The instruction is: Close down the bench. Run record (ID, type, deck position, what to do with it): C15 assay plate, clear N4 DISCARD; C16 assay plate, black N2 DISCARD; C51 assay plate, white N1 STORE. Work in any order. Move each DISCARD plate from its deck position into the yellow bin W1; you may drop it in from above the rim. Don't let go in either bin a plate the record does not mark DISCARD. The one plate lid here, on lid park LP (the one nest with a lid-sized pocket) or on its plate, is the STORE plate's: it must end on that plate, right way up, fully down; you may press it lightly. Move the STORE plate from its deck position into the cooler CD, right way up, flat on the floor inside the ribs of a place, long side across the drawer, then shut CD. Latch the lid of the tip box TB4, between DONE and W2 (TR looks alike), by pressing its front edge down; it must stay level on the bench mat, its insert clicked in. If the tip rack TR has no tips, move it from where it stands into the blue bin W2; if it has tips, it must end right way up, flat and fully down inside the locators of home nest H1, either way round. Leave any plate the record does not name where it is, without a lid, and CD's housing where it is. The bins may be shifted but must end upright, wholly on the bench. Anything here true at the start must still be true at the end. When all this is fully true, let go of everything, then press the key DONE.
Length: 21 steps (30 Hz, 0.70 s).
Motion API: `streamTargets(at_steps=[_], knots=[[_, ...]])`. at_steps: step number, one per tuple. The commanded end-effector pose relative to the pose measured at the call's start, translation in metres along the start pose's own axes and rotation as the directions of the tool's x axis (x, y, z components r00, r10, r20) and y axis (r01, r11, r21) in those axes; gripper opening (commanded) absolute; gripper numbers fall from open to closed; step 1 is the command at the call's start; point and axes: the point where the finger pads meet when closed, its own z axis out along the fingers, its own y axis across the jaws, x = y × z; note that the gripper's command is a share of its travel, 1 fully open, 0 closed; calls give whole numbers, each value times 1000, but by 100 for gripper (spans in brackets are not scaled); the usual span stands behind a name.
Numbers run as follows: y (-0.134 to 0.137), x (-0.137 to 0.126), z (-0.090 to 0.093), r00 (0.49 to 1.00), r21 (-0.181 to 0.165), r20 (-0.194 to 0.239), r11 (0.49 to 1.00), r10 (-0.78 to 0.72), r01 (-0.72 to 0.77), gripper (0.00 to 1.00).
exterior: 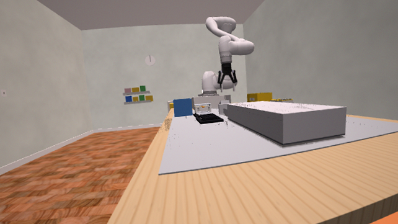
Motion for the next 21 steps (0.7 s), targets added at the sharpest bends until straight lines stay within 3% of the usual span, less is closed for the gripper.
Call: streamTargets(at_steps=[1,21], knots=[[-11,4,0,1000,1,-4,1000,0,0,66],[-82,12,4,1000,1,-4,1000,0,0,66]])
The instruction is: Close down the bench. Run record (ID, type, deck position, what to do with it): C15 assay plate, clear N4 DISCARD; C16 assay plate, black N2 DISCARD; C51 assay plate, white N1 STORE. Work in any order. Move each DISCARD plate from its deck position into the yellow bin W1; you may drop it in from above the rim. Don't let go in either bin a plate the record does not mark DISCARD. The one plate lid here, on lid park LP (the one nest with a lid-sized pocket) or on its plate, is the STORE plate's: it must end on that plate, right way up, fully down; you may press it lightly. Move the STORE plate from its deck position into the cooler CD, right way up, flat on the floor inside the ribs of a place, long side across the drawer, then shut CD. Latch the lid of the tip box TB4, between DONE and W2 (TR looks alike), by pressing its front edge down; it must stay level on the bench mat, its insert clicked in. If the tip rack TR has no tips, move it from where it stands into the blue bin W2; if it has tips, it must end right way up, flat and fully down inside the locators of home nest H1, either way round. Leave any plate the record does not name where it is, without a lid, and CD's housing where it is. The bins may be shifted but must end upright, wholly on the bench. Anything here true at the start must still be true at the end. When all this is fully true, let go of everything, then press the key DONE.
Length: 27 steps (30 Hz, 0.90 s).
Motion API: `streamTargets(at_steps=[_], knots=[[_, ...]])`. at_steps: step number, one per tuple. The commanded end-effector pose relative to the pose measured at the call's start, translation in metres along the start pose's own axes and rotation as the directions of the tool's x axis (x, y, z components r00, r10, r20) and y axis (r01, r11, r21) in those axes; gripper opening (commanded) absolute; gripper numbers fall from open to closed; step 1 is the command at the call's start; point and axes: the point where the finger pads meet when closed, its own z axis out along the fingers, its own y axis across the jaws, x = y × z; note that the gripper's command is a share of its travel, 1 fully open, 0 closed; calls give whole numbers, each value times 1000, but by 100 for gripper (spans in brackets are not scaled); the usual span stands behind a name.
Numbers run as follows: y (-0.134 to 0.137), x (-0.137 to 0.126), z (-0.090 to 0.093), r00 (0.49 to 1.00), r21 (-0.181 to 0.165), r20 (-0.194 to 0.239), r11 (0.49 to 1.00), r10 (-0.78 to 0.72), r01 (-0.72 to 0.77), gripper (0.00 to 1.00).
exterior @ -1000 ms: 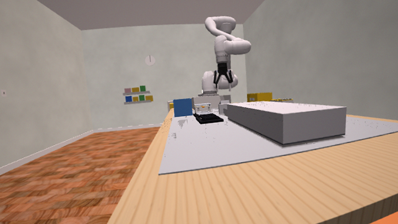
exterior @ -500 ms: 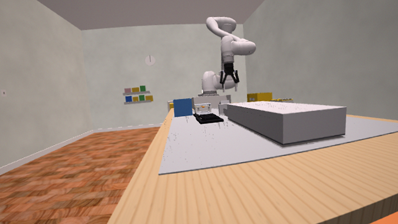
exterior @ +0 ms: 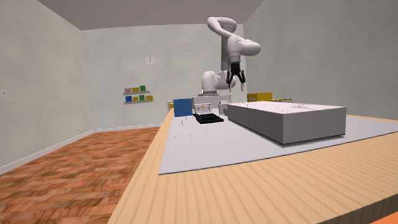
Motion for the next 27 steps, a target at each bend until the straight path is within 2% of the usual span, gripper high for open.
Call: streamTargets(at_steps=[1,9,27], knots=[[-17,5,1,1000,2,-4,1000,0,0,66],[-47,8,2,1000,2,-4,1000,0,0,66],[-47,8,2,1000,2,-4,1000,0,0,66]])
